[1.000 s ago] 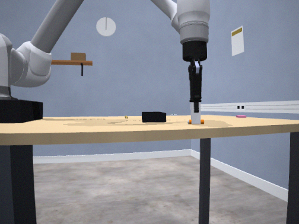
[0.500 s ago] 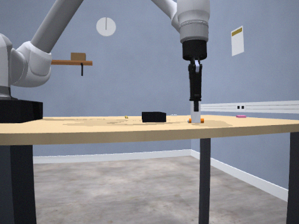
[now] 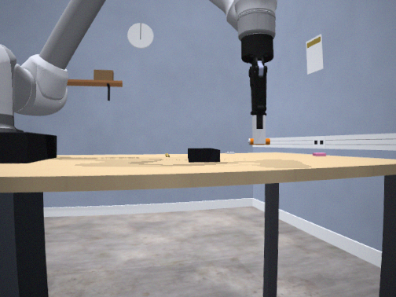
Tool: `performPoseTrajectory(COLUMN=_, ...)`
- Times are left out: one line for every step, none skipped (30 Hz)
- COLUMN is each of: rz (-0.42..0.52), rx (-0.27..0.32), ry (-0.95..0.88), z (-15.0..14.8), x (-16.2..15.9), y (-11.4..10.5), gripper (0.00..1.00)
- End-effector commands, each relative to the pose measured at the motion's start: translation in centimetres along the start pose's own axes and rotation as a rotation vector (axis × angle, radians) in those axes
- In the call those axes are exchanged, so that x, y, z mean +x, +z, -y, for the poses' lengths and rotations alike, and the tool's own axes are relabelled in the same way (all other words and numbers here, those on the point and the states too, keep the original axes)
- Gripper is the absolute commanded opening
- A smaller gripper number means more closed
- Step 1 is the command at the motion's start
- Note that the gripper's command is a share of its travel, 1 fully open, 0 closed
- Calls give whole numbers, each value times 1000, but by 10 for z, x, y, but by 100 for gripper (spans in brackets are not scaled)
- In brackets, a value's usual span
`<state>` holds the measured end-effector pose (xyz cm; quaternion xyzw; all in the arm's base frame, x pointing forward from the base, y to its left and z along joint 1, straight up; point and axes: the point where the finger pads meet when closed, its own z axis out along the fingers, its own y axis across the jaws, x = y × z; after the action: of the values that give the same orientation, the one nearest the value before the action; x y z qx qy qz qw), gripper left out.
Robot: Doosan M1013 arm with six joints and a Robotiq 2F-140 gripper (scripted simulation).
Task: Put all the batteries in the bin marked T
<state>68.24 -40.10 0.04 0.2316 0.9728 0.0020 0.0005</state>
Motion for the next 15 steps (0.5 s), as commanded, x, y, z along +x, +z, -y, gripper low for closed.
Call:
performPoseTrajectory(rz=2, rx=0, ry=0, z=0, x=-1, y=-11, gripper=15)
performPoseTrajectory(rz=2, rx=0, ry=0, z=0, x=-1, y=-15, gripper=15)
performPoseTrajectory(rz=2, rx=0, ry=0, z=0, x=-1, y=-15, gripper=15)
performPoseTrajectory(rz=2, rx=0, ry=0, z=0, x=-1, y=-15, gripper=15)
performPoseTrajectory(rz=2, rx=0, ry=0, z=0, x=-1, y=-15, gripper=15)
performPoseTrajectory(rz=2, rx=0, ry=0, z=0, x=-1, y=-15, gripper=15)
performPoseTrajectory(rz=2, rx=0, ry=0, z=0, x=-1, y=-15, gripper=15)
performPoseTrajectory(rz=2, rx=0, ry=0, z=0, x=-1, y=-15, gripper=15)
performPoseTrajectory(rz=2, rx=0, ry=0, z=0, x=-1, y=-15, gripper=15)
performPoseTrajectory(rz=2, rx=0, ry=0, z=0, x=-1, y=-15, gripper=15)
performPoseTrajectory(rz=2, rx=0, ry=0, z=0, x=-1, y=-15, gripper=15)
performPoseTrajectory(rz=2, rx=0, ry=0, z=0, x=-1, y=-15, gripper=15)
performPoseTrajectory(rz=2, rx=0, ry=0, z=0, x=-1, y=-15, gripper=15)
performPoseTrajectory(rz=2, rx=0, ry=0, z=0, x=-1, y=-15, gripper=15)
performPoseTrajectory(rz=2, rx=0, ry=0, z=0, x=-1, y=-15, gripper=15)
